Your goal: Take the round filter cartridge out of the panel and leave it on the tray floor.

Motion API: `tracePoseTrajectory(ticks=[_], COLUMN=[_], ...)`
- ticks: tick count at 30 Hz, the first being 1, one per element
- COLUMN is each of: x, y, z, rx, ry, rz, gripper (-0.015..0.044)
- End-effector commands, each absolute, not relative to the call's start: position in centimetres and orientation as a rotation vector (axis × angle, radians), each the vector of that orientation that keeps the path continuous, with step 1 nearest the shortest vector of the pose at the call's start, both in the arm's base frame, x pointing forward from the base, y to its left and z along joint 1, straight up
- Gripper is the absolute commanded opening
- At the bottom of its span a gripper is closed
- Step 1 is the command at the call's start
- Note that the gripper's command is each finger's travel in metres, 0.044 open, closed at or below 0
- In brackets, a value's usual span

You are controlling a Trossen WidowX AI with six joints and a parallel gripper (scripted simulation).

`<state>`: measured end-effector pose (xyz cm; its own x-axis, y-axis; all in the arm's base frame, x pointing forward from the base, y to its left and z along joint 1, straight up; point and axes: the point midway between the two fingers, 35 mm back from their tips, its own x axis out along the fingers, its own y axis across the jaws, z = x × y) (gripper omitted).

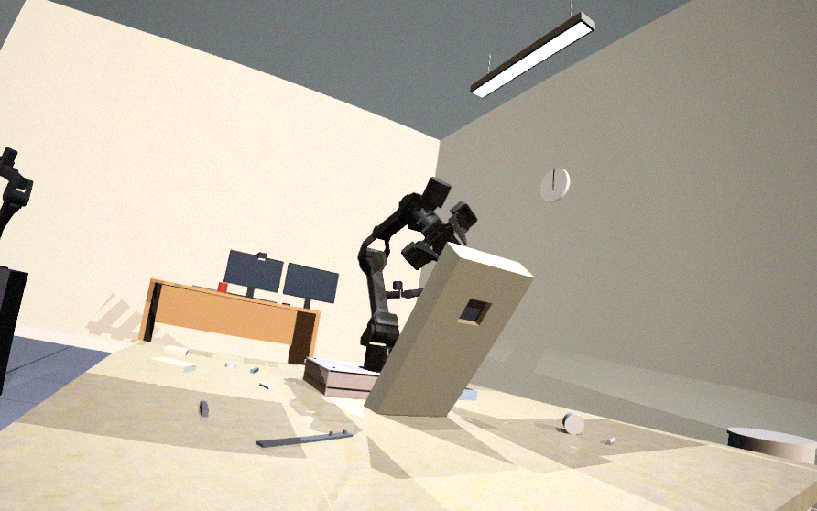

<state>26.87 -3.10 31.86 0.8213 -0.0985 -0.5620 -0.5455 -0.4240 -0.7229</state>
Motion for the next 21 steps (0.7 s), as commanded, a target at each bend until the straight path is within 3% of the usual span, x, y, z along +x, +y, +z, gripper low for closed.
tracePoseTrajectory(ticks=[1,4,21], x=[26.6,26.5,23.7], y=[-3.1,-3.0,-2.5], z=[34.1,33.1,22.6], rx=[-1.968,-1.817,-0.169], ry=[0.48,0.525,0.987], rz=[0.539,0.519,0.006], gripper=[0.0387,0.0309,0.0305])
